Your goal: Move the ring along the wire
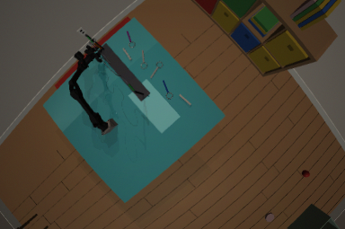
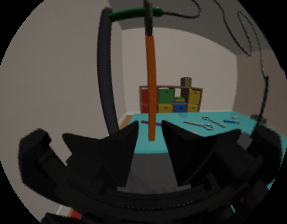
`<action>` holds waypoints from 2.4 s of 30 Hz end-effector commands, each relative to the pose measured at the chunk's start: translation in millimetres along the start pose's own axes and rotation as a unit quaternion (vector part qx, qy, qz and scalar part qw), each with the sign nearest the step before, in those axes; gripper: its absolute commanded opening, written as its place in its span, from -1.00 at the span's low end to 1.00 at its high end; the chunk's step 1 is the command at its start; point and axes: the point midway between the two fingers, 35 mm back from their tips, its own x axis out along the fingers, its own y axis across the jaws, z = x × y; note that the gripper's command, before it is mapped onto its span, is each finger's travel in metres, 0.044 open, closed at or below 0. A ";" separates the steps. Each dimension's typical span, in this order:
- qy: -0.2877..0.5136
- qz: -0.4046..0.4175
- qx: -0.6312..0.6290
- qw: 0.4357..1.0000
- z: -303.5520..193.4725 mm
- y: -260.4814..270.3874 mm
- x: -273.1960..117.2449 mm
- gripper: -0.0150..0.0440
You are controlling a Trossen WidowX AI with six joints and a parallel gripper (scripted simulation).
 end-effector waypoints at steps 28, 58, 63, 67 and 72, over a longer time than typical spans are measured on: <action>0.000 0.002 -0.002 1.000 1.4 -1.1 22.6 0.05; -0.002 0.001 -0.002 1.000 18.1 -2.7 22.4 -1.00; -0.002 0.001 -0.002 1.000 20.4 -2.9 22.4 -1.00; -0.002 0.001 -0.002 1.000 20.4 -2.9 22.4 -1.00; -0.002 0.001 -0.002 1.000 20.4 -2.9 22.4 -1.00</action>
